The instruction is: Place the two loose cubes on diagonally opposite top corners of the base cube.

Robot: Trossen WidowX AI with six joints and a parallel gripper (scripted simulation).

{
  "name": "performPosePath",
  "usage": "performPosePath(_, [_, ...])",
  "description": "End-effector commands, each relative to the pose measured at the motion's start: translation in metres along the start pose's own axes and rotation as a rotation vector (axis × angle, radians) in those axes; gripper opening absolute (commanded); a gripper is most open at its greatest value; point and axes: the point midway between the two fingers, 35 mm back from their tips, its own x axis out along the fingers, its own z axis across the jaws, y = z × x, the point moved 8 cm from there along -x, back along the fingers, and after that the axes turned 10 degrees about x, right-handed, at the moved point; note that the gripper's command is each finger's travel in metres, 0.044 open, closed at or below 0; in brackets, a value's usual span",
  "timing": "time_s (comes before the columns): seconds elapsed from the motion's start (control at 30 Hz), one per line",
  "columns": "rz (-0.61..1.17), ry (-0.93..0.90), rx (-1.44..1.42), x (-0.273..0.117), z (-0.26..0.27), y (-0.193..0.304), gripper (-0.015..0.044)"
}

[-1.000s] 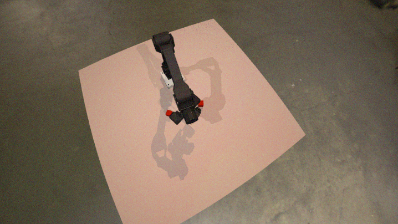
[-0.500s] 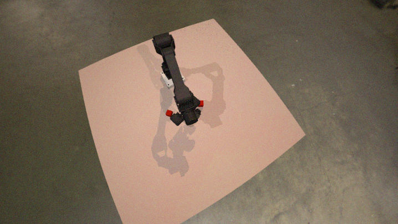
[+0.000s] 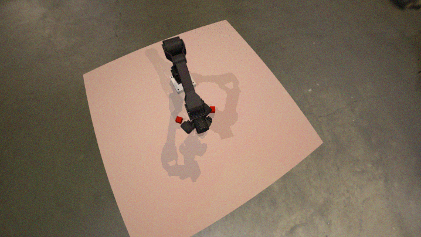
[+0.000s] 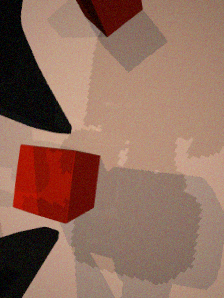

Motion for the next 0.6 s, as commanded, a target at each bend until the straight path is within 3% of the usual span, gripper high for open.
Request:
performPosePath(0.0, [0.002,-0.004,0.005,0.003,0.0,0.001,0.0212])
performPosePath(0.13, [0.002,-0.004,0.005,0.003,0.0,0.001,0.0107])
performPosePath(0.57, [0.005,-0.002,0.012,-0.013,-0.001,-0.002,0.0105])
